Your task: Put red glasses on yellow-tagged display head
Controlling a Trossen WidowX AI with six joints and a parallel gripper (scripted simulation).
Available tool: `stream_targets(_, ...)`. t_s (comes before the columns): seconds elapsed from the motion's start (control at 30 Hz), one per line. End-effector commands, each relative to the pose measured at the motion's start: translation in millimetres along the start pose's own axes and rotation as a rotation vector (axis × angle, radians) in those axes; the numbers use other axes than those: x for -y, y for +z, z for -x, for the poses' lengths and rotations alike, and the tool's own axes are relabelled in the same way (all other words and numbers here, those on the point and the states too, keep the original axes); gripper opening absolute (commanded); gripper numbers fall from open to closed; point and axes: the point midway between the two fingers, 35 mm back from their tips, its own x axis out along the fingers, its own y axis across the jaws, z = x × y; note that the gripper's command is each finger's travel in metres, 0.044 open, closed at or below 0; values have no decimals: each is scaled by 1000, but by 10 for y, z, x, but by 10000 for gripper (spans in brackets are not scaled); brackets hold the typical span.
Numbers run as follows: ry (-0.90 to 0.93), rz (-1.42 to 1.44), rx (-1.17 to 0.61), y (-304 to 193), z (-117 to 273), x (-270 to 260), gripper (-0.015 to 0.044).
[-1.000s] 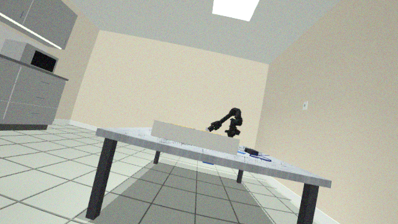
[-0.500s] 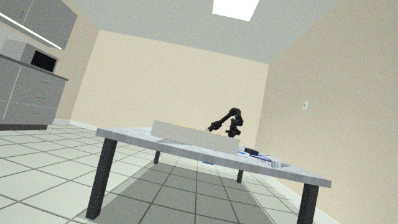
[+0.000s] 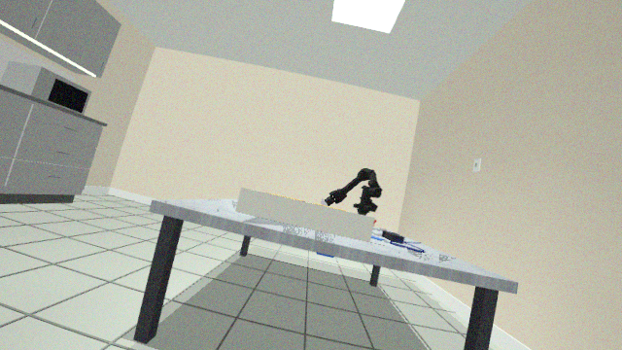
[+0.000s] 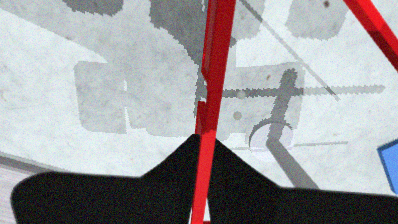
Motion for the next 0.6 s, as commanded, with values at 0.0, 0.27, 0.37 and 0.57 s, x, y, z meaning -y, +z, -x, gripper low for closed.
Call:
stream_targets(0.0,-3,2,-3,36,1,-7,0)
stream_targets(0.27,-3,1,-2,92,1,-22,0)
stream_targets(0.37,-3,1,-2,113,2,-25,0)
stream_targets(0.57,-3,1,-2,111,2,-28,0)
